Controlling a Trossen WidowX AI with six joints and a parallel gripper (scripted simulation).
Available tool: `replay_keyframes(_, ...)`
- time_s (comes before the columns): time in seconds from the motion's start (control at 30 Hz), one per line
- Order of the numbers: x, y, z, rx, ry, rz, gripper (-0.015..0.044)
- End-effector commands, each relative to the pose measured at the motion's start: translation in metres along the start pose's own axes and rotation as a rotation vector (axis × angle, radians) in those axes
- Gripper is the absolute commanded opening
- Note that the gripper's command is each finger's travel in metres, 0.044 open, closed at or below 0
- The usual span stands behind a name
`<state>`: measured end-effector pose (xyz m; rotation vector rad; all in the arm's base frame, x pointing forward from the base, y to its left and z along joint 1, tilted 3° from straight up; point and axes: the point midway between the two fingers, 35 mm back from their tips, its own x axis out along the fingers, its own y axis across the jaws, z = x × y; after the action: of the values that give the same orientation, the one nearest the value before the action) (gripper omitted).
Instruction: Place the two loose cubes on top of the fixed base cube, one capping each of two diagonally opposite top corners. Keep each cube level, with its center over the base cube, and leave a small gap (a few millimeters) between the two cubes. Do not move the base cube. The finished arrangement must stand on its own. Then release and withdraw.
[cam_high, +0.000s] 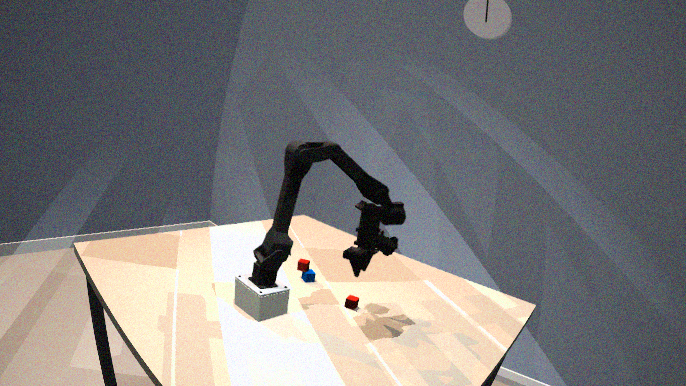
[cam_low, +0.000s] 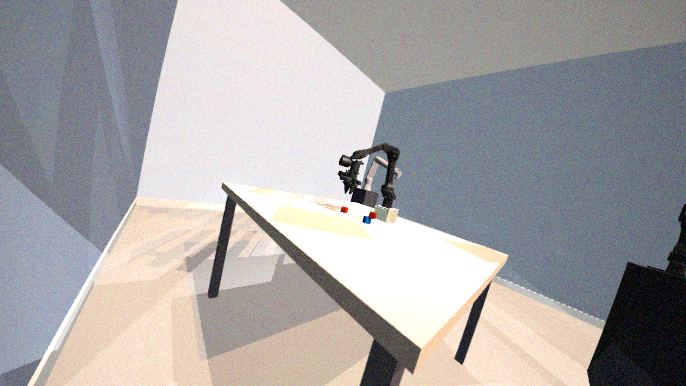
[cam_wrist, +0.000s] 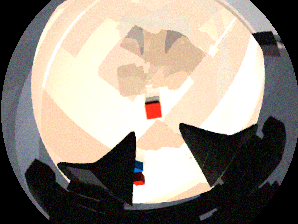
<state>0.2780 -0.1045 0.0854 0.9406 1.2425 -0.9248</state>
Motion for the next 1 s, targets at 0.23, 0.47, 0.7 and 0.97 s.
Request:
replay_keyframes(0.23, 0.057, -0.004, -0.004, -0.009, 0.016, -0.013, 0.0265)
replay_keyframes(0.47, 0.071, -0.004, -0.005, -0.009, 0.016, -0.013, 0.0265)
replay_keyframes(0.7, 0.083, -0.004, -0.005, -0.009, 0.016, -0.013, 0.0265)
replay_keyframes(0.97, 0.096, -0.005, -0.005, -0.009, 0.016, -0.013, 0.0265)
